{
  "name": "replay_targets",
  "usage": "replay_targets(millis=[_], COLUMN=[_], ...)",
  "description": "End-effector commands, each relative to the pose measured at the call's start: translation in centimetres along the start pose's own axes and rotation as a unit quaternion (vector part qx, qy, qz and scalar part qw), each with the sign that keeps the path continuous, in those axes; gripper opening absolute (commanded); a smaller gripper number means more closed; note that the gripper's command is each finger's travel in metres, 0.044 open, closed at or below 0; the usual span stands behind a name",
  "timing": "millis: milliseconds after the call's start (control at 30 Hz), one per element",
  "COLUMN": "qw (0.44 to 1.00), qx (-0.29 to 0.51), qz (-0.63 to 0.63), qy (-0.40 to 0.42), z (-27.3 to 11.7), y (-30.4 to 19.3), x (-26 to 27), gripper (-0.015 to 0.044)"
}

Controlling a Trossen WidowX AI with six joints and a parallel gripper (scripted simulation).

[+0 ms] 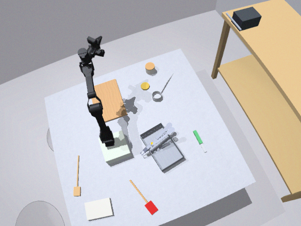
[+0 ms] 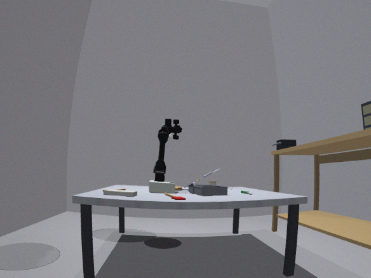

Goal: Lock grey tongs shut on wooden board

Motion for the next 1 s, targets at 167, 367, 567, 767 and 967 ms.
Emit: replay_targets(millis=[167, 367, 567, 767, 967], qw=[0.992, 0.977, 0.952, 0.913, 0.857], qx=[-0.075, -0.137, -0.205, -0.281, -0.368], qz=[-0.037, -0.035, -0.014, 0.030, 0.098], qy=[-0.092, -0.159, -0.225, -0.294, -0.349], z=[6.2, 8.1, 8.1, 5.9, 1.4], y=[10.6, 19.1, 27.9, 37.2, 46.2], x=[-6.0, -9.7, -12.9, -15.8, -18.1], gripper=[-0.0150, -0.0150, -0.0150, -0.0150, -0.0150])
Point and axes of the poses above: the point midway between the two fingers, 35 mm back from their tips, its own z axis out along the fingers, its own x axis across the jaws, y = z × x, the point moved 2 cm from there along -z, back along the fingers, and after that the axes turned 7 degrees about -z, right-handed, at the moved point
